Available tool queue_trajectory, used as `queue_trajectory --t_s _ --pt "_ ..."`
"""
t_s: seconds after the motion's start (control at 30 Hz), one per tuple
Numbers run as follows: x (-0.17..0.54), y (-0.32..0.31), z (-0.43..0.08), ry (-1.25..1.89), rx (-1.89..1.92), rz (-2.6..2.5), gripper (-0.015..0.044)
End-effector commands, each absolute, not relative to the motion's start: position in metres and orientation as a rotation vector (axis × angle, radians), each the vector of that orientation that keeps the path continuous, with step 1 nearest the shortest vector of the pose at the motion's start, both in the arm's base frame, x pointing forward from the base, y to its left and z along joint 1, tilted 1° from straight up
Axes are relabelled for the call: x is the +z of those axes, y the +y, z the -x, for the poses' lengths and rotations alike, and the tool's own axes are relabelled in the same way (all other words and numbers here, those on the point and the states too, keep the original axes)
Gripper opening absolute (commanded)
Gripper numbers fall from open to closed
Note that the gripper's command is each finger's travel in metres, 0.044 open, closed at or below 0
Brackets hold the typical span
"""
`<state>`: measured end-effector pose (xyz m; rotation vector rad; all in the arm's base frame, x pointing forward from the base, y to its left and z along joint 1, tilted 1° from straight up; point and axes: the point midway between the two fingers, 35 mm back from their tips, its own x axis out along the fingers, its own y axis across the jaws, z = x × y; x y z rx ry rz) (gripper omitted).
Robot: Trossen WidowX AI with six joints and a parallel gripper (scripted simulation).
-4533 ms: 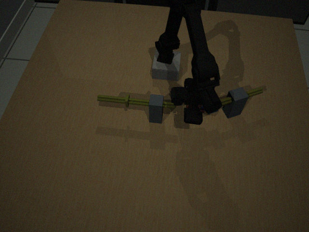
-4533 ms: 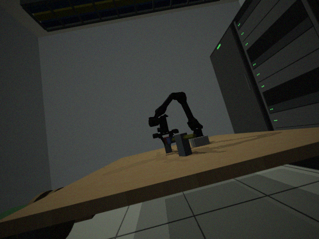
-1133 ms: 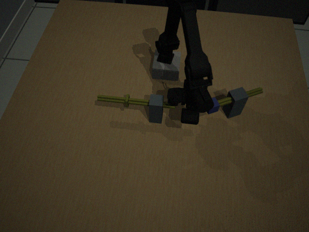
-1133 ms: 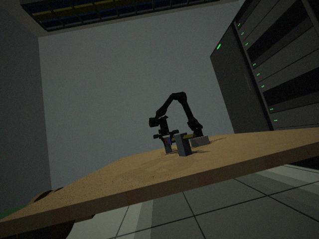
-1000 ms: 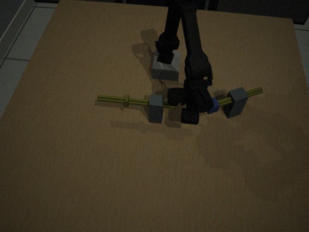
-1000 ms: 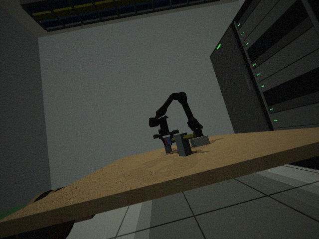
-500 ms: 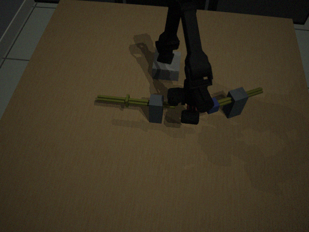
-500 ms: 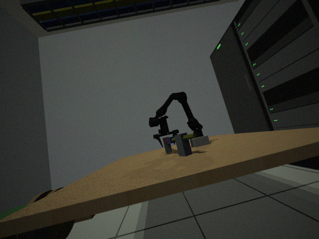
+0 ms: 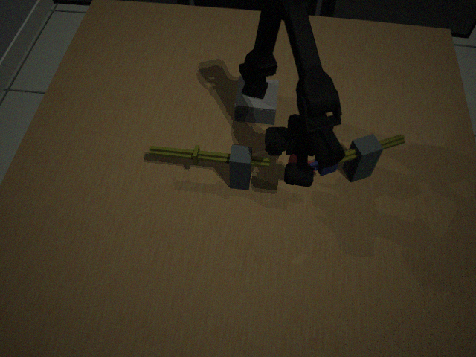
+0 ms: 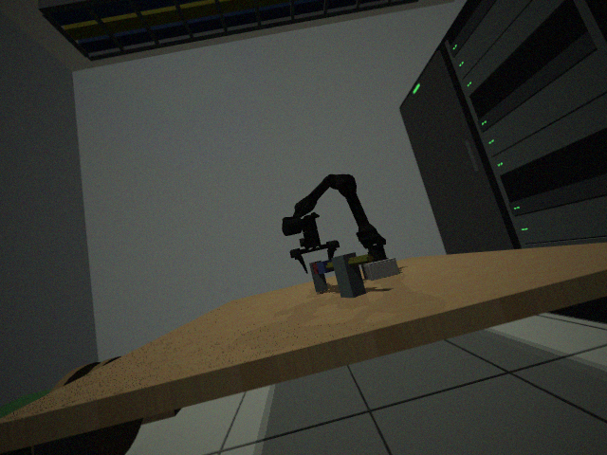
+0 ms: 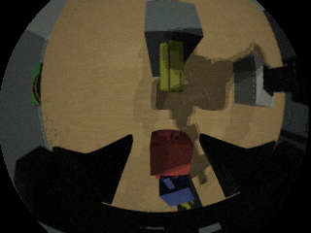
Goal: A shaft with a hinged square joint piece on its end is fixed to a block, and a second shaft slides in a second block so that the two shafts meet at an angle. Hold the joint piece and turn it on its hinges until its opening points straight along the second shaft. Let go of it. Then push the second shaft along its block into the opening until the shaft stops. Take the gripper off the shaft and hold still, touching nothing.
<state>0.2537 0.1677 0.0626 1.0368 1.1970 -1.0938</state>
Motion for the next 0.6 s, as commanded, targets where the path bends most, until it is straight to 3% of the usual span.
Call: queue_trajectory --t_s 0.0,0.57 --pt "0.066 0.166 -0.253 1.179 -1.109 -1.023 0.044" --pt "0.109 0.168 -0.259 1.391 -0.735 -0.673 0.044"
